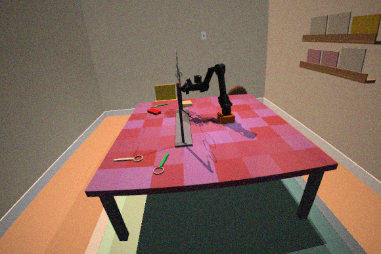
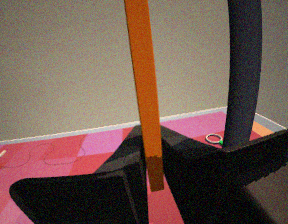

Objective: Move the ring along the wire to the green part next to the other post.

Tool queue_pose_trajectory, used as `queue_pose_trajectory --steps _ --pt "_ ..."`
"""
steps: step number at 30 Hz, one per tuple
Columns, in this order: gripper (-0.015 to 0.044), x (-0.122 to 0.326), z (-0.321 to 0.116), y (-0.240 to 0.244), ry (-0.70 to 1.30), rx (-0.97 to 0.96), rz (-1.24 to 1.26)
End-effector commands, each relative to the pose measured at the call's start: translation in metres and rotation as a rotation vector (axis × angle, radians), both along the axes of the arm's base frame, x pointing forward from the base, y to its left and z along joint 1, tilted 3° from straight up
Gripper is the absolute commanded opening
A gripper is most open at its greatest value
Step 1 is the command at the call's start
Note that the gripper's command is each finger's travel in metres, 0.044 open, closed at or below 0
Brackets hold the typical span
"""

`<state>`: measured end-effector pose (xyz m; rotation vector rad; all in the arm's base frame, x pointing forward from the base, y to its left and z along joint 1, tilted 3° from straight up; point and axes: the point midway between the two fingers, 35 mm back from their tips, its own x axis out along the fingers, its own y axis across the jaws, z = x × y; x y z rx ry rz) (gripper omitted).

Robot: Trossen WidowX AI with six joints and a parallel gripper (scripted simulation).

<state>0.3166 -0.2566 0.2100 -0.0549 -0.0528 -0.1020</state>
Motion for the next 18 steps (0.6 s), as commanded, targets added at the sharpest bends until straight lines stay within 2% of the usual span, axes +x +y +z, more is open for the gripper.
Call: queue_pose_trajectory --steps 1,18 --pt "-0.0150 0.000 0.000 0.000 0.000 0.000 0.000" --pt "-0.0150 -0.001 0.017 0.002 0.000 -0.004 0.004"
